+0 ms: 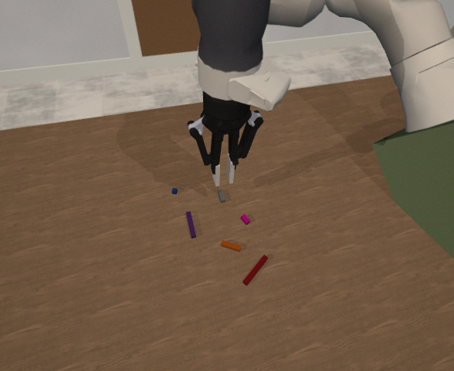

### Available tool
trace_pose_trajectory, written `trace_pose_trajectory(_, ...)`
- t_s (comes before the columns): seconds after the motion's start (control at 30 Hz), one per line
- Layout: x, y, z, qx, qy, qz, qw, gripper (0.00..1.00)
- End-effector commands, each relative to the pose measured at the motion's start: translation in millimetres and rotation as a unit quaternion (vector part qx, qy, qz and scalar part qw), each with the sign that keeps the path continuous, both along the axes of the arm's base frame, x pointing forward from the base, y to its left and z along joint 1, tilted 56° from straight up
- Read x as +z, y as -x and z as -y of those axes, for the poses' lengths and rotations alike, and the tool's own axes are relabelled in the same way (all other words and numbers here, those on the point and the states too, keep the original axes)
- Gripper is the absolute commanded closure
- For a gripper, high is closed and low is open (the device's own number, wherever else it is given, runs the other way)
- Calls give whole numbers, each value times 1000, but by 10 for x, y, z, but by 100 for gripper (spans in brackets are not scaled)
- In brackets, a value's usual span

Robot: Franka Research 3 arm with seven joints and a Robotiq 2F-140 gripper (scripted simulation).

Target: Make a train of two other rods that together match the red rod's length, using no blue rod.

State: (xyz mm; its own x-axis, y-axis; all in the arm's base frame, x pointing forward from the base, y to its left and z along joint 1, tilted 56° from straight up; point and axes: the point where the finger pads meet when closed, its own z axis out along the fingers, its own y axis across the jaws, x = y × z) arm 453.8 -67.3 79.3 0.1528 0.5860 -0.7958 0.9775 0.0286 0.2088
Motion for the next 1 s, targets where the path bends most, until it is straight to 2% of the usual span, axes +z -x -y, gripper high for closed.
trace_pose_trajectory(0.0,10,0,0,-1,1,4,1000,85)
trace_pose_trajectory(0.63,-13,-6,33,-1,1,4,1000,85)
trace_pose_trajectory(0.97,-80,-23,130,-1,1,4,1000,85)
